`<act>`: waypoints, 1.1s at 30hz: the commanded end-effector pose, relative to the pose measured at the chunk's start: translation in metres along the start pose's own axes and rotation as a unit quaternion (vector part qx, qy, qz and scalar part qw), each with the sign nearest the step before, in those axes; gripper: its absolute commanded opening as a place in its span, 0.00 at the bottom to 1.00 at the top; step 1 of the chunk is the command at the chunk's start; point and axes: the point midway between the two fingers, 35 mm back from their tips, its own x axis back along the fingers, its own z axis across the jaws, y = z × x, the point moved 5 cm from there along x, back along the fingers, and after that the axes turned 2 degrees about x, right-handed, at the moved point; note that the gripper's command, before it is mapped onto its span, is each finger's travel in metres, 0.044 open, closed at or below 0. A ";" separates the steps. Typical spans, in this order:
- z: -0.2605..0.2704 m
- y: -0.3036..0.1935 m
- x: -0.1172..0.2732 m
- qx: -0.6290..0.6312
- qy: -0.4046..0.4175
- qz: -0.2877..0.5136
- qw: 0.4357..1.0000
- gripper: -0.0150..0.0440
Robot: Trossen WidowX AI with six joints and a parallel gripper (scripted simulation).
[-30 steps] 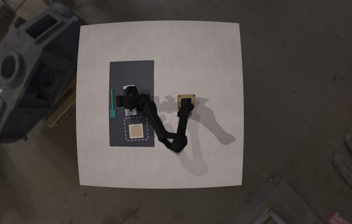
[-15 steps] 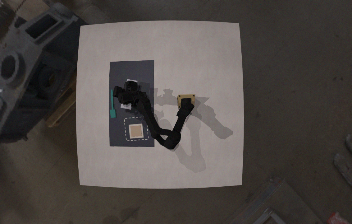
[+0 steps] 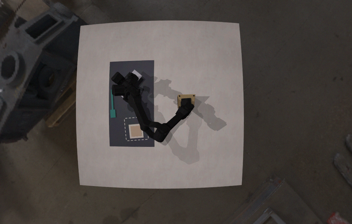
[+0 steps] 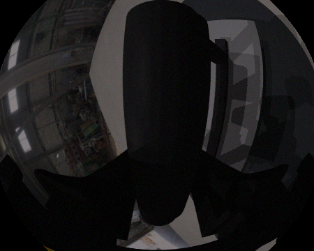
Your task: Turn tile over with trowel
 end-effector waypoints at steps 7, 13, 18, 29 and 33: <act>0.016 0.026 -0.031 -0.095 0.022 -0.120 0.988 0.25; 0.020 0.042 -0.047 -0.139 0.038 -0.184 0.972 0.25; 0.020 0.043 -0.048 -0.140 0.039 -0.185 0.972 0.25; 0.008 0.043 -0.060 -0.141 0.038 -0.185 0.972 0.25; 0.004 0.043 -0.064 -0.141 0.038 -0.185 0.972 0.25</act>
